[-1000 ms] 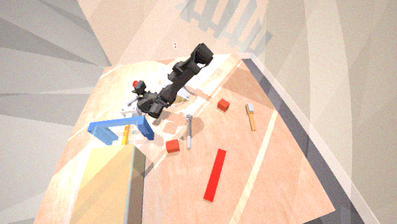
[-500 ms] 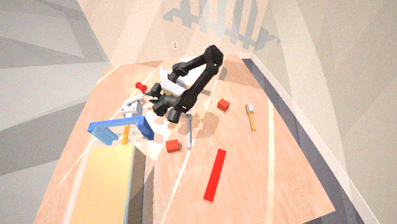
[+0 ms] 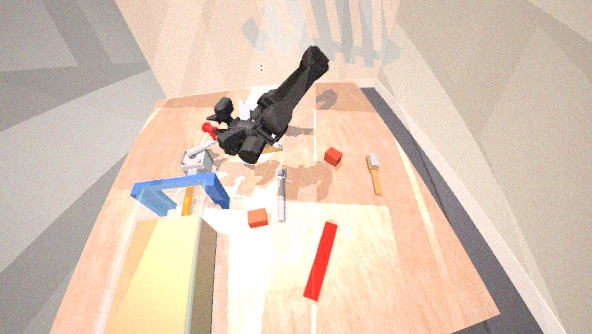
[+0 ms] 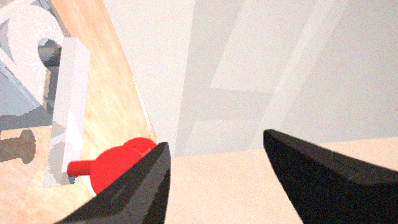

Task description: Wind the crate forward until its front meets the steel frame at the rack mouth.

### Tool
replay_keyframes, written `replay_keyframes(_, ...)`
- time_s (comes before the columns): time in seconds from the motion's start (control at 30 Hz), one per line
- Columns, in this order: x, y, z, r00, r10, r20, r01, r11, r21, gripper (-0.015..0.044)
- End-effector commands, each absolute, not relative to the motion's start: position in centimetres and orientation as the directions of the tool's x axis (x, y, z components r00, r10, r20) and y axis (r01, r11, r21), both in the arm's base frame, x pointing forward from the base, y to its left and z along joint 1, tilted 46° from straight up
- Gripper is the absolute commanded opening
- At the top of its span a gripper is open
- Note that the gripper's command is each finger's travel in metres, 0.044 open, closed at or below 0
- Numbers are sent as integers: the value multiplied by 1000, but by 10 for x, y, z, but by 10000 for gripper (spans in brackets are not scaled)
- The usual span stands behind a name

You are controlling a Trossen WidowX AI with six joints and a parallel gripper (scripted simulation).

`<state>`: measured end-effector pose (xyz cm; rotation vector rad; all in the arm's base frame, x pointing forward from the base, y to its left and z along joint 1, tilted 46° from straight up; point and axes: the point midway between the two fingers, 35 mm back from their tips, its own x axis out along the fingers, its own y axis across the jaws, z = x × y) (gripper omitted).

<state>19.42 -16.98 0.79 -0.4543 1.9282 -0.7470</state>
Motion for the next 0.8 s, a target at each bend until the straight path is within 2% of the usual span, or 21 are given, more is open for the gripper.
replay_keyframes(0.0,193,-172,11,-451,-602,-659,-11,742,-671,240)
replay_keyframes(0.5,194,-170,8,-451,-598,-662,0,742,-670,240)
replay_keyframes(0.6,190,-177,0,-511,-489,-707,63,799,-598,319)
replay_keyframes(0.77,177,-200,-21,-592,-67,-803,343,881,-327,440)
